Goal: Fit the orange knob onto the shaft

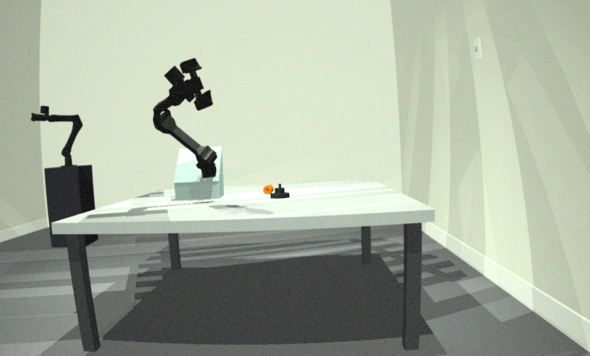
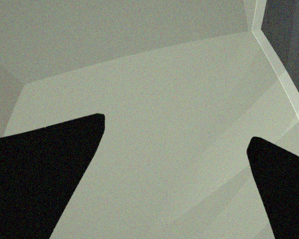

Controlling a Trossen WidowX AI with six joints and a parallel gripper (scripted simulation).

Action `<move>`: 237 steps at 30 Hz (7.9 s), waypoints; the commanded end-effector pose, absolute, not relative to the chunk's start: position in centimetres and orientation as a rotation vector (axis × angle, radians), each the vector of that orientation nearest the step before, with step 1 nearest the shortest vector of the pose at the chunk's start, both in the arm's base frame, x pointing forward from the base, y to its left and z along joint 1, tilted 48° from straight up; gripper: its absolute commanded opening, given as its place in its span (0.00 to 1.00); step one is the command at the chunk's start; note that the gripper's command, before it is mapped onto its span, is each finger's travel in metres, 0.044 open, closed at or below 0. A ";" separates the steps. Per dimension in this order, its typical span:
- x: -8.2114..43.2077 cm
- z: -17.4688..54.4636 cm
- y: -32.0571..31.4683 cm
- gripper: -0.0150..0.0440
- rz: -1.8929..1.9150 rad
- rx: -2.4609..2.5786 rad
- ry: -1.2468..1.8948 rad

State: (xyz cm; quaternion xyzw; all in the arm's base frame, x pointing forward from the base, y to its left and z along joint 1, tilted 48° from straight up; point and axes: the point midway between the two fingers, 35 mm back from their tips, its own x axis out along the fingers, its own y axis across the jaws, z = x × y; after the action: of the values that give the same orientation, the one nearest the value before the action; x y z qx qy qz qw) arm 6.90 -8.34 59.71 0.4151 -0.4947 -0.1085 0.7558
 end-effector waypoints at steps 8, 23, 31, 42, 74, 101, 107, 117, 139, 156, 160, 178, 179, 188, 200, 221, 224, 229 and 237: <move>16.3 54.9 -12.7 1.00 -0.399 0.949 -0.768; 35.7 36.1 -12.5 1.00 -0.633 0.691 0.109; 40.6 23.1 -8.0 1.00 -0.617 0.296 0.630; 38.9 5.4 -0.2 1.00 -0.358 -0.451 1.310; 27.7 -10.1 2.0 1.00 0.346 -1.659 1.985; 27.4 -13.0 -1.1 1.00 0.344 -1.662 1.987; 27.4 -13.0 -1.2 0.78 0.344 -1.662 1.987; 27.4 -13.0 -1.2 0.66 0.344 -1.662 1.987; 27.3 -12.2 -1.1 0.56 0.432 -1.597 1.900; 27.0 -10.7 -1.5 0.56 0.604 -1.468 1.713; 26.9 -10.4 -1.6 0.56 0.640 -1.437 1.669; 26.5 -9.0 -2.4 0.56 0.791 -1.295 1.470; 26.5 -8.9 -2.5 0.56 0.799 -1.287 1.459; 26.3 -8.3 -3.0 0.56 0.866 -1.214 1.359; 26.0 -7.6 -3.9 0.56 0.948 -1.114 1.223; 25.6 -6.8 -5.1 0.56 1.039 -0.988 1.054; 25.5 -6.9 -5.1 0.60 1.046 -0.981 1.044; 25.5 -6.9 -5.1 0.69 1.046 -0.981 1.044; 25.5 -6.9 -5.1 0.69 1.046 -0.981 1.044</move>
State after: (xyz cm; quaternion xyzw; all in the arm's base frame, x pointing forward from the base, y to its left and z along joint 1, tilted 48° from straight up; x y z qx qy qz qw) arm 25.54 -5.13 -6.92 -0.4292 0.4581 0.4555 0.6312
